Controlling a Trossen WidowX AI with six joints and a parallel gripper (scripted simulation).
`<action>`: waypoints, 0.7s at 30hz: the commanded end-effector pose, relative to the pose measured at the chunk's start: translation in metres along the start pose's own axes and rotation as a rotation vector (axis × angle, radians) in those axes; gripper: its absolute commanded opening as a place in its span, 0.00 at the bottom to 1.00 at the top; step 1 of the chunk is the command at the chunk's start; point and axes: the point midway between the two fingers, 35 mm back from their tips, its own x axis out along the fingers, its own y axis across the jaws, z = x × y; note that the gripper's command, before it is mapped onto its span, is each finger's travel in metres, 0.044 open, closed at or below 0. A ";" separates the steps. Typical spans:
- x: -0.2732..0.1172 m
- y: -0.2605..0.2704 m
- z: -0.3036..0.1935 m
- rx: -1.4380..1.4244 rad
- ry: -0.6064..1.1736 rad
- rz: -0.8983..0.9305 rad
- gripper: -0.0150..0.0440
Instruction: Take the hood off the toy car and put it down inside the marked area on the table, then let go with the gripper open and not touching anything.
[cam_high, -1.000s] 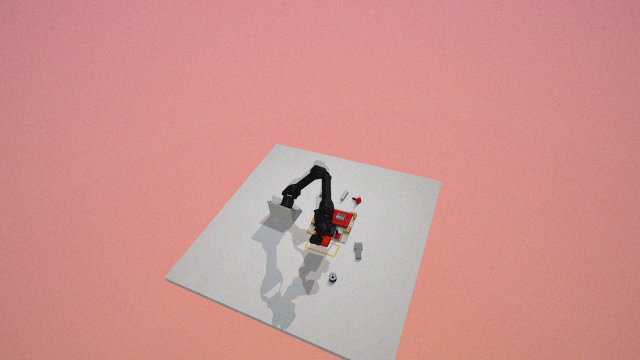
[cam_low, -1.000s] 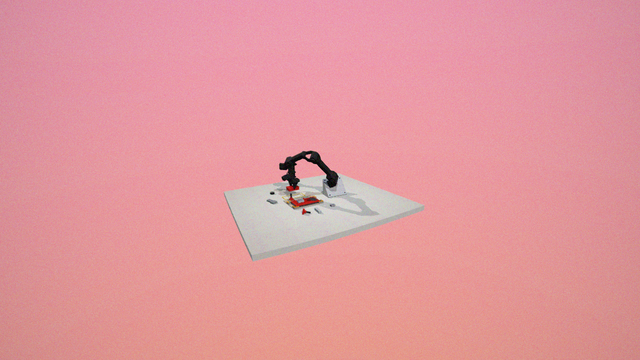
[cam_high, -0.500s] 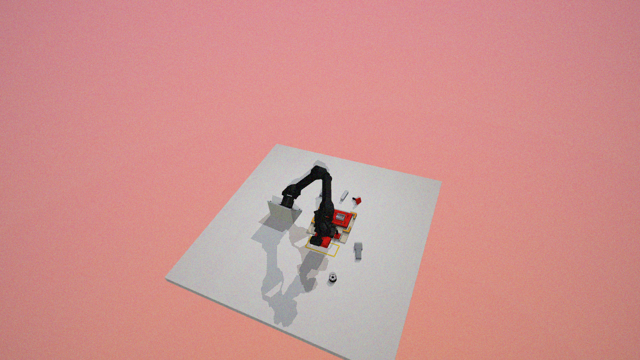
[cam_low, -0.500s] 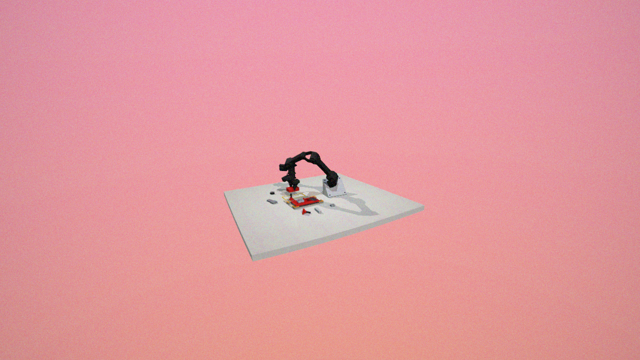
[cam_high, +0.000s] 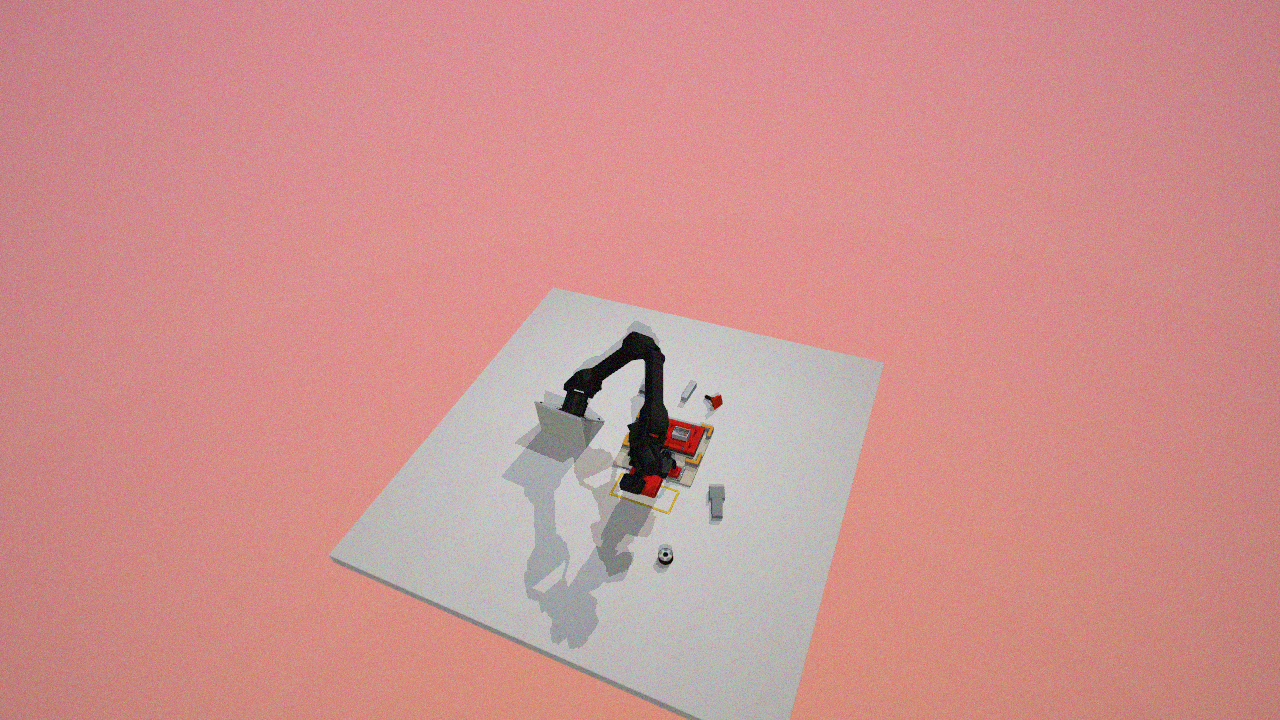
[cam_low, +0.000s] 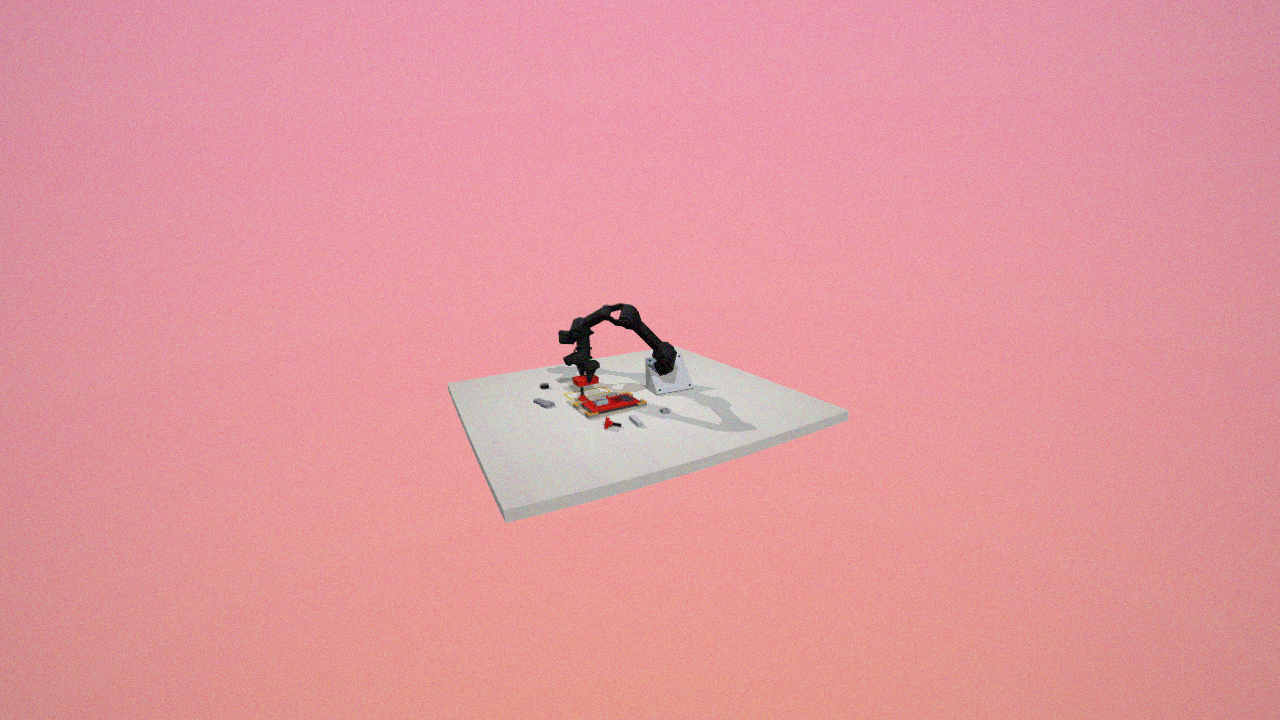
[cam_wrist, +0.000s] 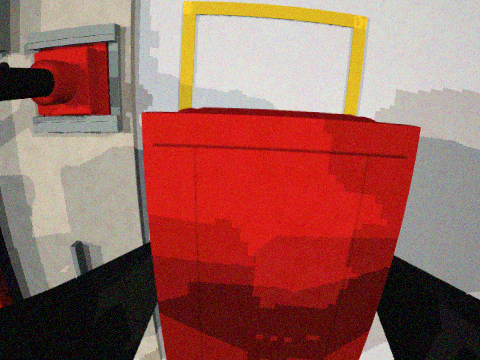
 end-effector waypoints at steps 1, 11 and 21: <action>0.003 0.001 0.000 0.004 -0.004 0.005 0.25; 0.009 0.001 0.000 0.004 -0.004 0.006 0.25; 0.015 0.001 -0.001 0.004 -0.004 0.006 0.25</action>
